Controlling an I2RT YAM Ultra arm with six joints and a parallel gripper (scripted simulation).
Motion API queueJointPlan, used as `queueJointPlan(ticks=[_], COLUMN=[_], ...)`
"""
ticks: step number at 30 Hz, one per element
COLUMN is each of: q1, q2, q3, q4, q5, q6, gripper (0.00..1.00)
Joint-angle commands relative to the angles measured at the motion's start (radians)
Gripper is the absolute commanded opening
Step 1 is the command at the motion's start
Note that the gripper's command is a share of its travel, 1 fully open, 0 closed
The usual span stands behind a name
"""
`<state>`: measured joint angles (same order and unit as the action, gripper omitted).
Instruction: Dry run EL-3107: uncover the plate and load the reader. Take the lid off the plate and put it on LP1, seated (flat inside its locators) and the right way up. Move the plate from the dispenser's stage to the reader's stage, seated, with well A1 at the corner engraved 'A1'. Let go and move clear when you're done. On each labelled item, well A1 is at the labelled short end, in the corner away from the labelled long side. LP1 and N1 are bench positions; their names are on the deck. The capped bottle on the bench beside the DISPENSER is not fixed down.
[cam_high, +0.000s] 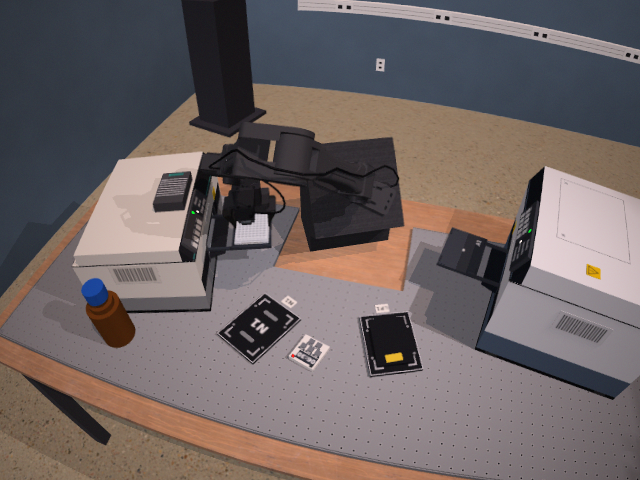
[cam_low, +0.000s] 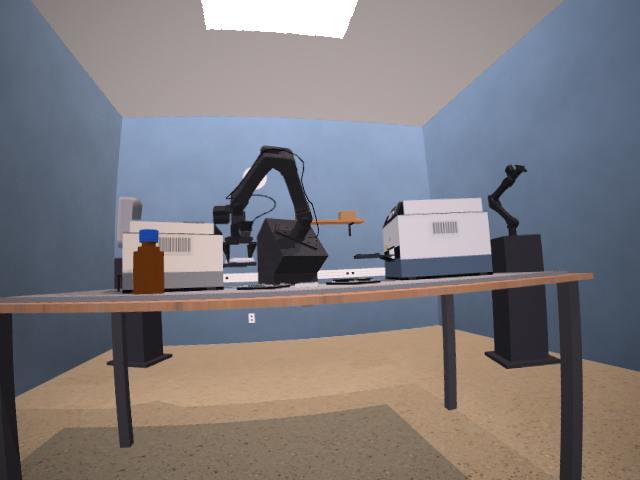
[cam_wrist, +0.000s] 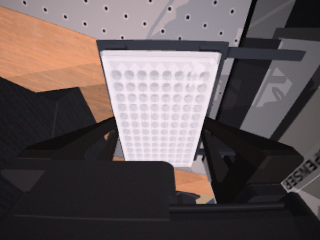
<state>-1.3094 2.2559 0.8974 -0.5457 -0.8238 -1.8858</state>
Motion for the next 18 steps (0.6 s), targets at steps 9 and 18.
queueJointPlan(ticks=[9,18], q1=[-0.038,-0.045], q2=[-0.029,-0.025], q3=[0.034,0.036], q4=[-0.027,-0.044], q5=[0.006,0.013], q6=[-0.027,-0.034], gripper=[0.86,0.86])
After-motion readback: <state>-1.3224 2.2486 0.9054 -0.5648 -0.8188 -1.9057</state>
